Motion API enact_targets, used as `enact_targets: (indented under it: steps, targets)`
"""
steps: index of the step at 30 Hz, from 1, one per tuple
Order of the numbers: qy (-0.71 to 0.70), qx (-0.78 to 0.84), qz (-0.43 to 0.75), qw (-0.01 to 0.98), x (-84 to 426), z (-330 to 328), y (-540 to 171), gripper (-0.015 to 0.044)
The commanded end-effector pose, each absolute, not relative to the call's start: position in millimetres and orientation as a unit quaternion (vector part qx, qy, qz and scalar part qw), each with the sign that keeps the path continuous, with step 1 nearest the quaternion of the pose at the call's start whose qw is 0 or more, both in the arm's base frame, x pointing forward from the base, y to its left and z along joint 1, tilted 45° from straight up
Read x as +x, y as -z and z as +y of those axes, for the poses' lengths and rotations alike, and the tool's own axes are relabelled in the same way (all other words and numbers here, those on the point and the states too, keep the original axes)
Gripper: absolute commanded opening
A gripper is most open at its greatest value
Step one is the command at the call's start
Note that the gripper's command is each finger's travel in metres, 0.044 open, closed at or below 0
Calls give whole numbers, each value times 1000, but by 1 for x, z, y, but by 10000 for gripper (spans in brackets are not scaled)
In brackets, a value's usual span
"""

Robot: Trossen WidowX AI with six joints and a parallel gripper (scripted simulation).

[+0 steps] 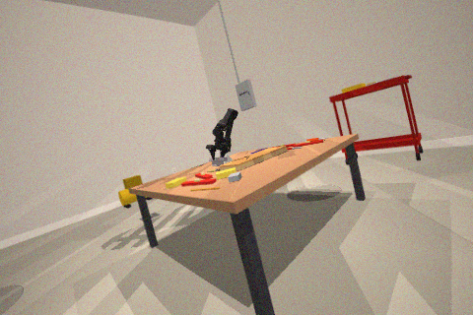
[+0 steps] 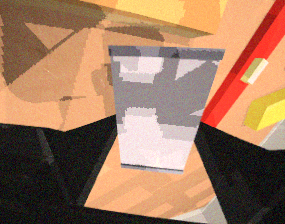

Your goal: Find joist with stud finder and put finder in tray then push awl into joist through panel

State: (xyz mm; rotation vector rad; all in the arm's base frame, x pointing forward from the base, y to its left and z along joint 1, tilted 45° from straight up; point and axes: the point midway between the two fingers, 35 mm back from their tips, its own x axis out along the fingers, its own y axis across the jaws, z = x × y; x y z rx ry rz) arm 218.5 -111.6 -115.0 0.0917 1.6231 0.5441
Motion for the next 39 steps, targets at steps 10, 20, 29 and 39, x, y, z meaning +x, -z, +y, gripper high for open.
enact_targets:
  steps: [10, 20, 29, 39]
  targets:
    - [-207, 11, 718, 664, 219, -111, 113, 0]
    - [-186, -6, 717, 671, 218, -110, 113, 0]
    - [-167, -22, 716, 678, 218, -108, 112, 0]
    - [-149, -39, 716, 680, 218, -107, 112, 0]
